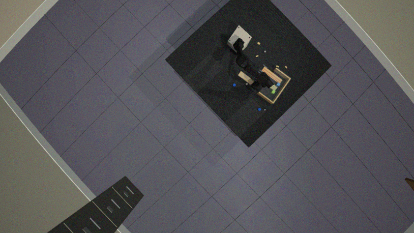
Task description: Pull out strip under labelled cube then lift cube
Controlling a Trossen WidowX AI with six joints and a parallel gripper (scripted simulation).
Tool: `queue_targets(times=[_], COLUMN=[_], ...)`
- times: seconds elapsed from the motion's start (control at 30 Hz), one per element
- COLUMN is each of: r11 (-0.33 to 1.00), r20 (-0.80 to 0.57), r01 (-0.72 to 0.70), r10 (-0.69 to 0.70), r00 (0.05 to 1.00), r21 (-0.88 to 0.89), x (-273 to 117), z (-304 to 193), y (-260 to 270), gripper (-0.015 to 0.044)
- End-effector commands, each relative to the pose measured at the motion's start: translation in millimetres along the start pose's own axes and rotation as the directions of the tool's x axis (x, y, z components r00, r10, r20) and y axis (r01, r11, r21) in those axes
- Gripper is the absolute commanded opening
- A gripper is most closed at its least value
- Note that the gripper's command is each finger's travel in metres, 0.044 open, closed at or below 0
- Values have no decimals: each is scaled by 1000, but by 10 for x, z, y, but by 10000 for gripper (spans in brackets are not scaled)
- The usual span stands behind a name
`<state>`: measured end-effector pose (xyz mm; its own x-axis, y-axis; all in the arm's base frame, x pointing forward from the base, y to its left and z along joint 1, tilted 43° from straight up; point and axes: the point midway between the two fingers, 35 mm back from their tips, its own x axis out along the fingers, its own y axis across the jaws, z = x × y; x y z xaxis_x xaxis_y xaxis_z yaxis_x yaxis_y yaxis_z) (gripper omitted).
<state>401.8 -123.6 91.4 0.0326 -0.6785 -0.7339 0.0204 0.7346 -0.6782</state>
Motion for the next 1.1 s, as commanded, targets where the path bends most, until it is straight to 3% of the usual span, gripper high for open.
queue_targets(times=[0.0, 1.07], r11=[1000, 1000], r20=[-4, -9], r01=[0, -1], r10=[0, 1], r00=[1000, 1000], r21=[-3, -7], x=[-108, -173], z=[-168, -1128], y=[61, 417], gripper=[0, 0])
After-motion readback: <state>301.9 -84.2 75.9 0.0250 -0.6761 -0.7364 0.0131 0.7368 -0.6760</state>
